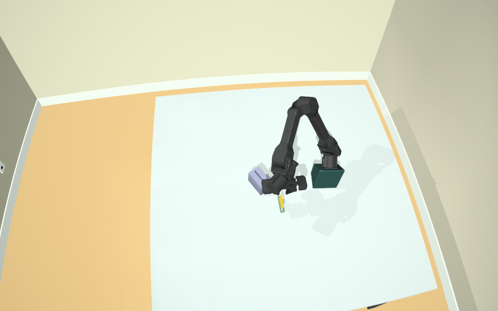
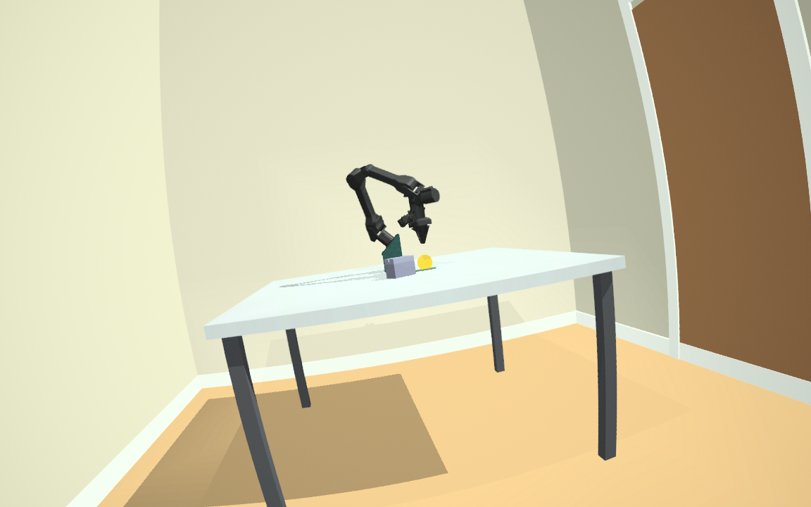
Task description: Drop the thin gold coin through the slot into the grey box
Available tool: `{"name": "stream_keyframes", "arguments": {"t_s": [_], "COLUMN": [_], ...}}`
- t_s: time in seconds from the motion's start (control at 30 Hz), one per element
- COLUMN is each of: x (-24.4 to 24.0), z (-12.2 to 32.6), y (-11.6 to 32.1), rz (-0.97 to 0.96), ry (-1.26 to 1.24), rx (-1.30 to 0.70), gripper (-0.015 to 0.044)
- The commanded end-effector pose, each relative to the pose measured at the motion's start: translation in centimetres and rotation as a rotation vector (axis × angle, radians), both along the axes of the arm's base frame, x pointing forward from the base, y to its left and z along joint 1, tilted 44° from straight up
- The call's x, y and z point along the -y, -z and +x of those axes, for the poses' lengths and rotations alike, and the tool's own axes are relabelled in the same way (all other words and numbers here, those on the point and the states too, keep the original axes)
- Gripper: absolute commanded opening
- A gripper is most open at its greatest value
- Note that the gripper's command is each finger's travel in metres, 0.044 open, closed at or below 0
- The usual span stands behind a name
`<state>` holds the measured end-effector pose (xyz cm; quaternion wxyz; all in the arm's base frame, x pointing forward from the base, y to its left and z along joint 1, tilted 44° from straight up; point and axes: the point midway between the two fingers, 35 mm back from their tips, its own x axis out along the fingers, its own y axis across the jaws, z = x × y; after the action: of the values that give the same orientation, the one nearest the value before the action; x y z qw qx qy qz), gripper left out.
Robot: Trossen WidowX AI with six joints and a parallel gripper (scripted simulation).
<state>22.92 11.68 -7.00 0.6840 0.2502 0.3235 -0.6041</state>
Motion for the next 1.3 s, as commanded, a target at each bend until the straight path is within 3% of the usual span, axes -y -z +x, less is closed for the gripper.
{"name": "stream_keyframes", "arguments": {"t_s": [0.0,1.27], "x": [1.2,5.4], "z": [-0.3,0.0], "y": [1.1,5.7], "rz": [-0.02,-0.02], "ry": [0.003,0.002], "rx": [-0.014,-0.013], "gripper": [0.0161,0.0161]}}
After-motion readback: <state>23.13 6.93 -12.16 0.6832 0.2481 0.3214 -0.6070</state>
